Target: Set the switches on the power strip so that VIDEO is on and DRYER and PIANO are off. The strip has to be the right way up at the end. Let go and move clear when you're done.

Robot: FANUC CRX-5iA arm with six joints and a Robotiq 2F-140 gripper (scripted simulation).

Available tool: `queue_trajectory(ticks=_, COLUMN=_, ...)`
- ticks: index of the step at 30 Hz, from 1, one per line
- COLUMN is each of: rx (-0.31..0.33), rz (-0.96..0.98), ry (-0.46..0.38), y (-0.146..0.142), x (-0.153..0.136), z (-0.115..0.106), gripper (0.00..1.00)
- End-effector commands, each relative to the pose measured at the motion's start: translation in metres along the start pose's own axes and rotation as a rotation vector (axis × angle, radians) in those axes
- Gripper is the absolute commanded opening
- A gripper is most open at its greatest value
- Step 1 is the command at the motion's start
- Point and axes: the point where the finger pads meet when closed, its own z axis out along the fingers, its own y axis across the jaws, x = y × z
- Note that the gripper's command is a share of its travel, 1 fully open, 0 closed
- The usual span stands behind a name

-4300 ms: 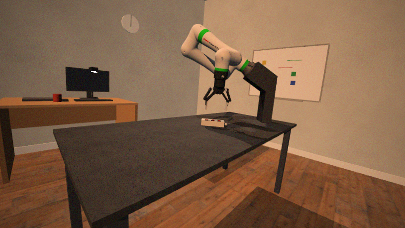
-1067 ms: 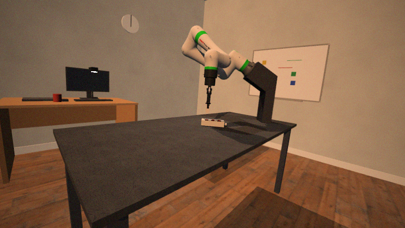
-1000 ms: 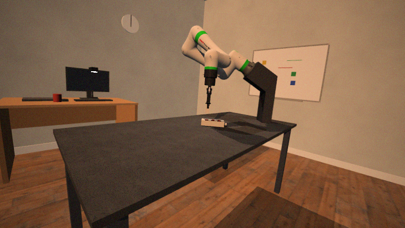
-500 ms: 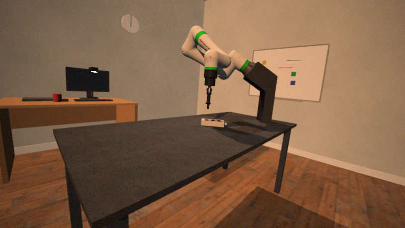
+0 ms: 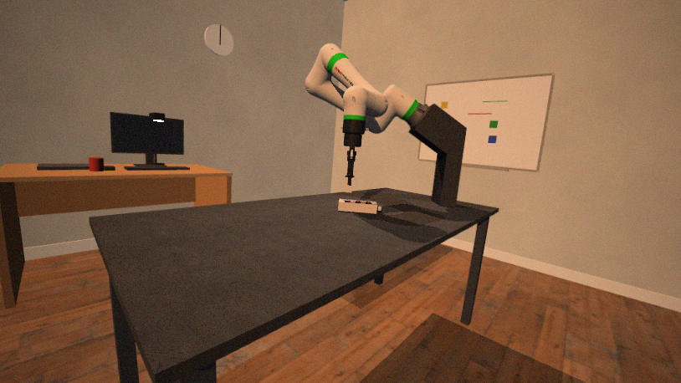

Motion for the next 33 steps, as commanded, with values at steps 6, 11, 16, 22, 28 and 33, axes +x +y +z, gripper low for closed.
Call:
queue_trajectory(ticks=6, rx=0.001, rz=0.000, ry=0.000, y=0.000, x=0.000, z=0.011, gripper=0.00)
queue_trajectory(ticks=11, rx=0.001, rz=0.000, ry=0.000, y=-0.001, x=0.000, z=0.015, gripper=0.00)
queue_trajectory(ticks=16, rx=0.001, rz=0.000, ry=0.000, y=-0.001, x=0.001, z=0.021, gripper=0.00)
queue_trajectory(ticks=22, rx=0.001, rz=0.000, ry=0.000, y=-0.001, x=0.001, z=0.027, gripper=0.00)
queue_trajectory(ticks=28, rx=0.001, rz=0.000, ry=0.000, y=-0.001, x=0.001, z=0.029, gripper=0.00)
queue_trajectory(ticks=33, rx=0.001, rz=0.000, ry=0.000, y=-0.001, x=0.001, z=0.031, gripper=0.00)
